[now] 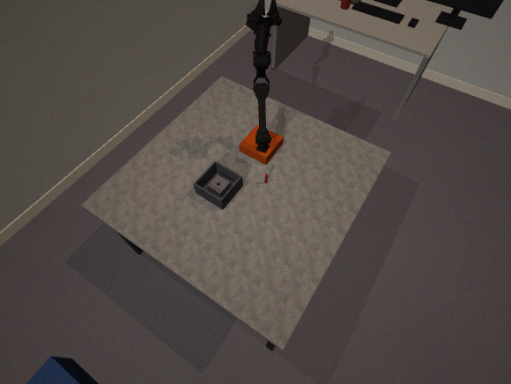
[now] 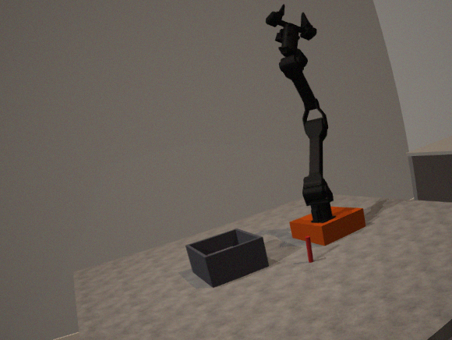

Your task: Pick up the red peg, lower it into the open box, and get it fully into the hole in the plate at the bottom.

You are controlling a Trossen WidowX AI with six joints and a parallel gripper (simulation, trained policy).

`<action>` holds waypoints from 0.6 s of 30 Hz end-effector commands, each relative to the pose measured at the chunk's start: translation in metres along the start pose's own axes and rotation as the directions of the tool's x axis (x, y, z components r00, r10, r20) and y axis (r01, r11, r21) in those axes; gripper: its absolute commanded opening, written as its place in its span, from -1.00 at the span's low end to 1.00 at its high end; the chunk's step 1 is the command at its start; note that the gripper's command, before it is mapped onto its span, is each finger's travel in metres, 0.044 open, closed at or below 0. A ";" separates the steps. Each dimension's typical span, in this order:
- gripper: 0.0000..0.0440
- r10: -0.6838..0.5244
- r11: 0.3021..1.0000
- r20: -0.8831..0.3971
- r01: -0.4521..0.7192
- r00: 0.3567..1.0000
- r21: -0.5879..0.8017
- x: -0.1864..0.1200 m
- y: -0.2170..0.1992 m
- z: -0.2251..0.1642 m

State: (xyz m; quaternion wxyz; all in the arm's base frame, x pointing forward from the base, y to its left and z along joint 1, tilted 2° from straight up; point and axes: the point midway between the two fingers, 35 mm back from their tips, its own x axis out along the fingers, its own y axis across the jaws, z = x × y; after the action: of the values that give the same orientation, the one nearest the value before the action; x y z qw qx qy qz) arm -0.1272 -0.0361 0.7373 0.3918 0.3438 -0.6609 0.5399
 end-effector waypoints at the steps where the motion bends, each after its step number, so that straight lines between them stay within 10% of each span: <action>1: 0.91 -0.028 1.000 -0.005 0.028 1.000 -0.002 -0.002 -0.006 -0.003; 18: 1.00 -0.540 0.842 -0.207 0.521 0.816 -0.142 -0.088 -0.142 -0.083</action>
State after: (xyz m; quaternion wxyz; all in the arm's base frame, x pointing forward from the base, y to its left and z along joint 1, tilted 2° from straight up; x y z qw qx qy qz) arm 0.0263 0.0177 0.7366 0.5912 0.4211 -0.5299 0.4385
